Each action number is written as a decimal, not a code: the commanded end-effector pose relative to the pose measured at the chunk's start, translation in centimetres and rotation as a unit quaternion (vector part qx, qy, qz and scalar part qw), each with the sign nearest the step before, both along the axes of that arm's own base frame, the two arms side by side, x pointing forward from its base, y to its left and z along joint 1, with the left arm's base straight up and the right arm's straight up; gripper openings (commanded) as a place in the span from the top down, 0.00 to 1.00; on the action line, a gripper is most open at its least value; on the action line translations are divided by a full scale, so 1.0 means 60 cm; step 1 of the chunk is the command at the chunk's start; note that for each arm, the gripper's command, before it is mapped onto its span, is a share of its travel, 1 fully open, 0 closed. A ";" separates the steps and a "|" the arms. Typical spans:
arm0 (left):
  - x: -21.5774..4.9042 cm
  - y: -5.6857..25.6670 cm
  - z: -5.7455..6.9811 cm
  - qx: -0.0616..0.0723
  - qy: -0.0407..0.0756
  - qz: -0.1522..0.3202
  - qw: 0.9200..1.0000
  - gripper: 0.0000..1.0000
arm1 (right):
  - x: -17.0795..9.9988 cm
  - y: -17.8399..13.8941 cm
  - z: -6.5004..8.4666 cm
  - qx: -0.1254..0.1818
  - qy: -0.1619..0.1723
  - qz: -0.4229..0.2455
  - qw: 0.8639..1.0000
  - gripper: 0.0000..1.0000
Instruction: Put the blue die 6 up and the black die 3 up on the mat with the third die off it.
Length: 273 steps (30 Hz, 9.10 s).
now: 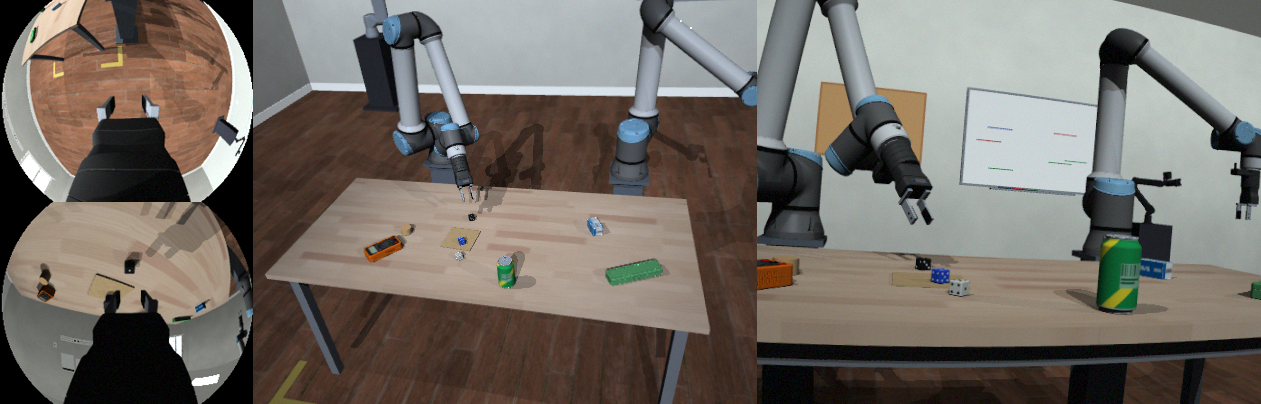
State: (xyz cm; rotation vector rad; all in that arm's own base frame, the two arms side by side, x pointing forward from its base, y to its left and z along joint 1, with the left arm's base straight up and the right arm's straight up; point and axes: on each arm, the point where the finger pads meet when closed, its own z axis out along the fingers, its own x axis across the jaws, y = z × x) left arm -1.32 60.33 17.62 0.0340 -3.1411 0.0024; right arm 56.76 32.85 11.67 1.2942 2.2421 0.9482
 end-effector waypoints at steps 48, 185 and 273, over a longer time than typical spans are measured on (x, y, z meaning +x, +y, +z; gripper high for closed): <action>0.000 0.001 0.001 0.001 0.000 0.000 1.000 0.00 | 0.051 0.029 0.040 -0.196 0.335 0.000 0.922 0.21; 0.000 0.001 0.001 0.001 0.000 0.000 1.000 0.00 | 0.038 0.024 -0.110 -0.220 0.320 0.064 0.919 0.21; 0.000 0.001 0.001 0.001 0.000 0.000 1.000 0.00 | 0.038 0.025 -0.159 -0.220 0.320 0.064 0.919 0.51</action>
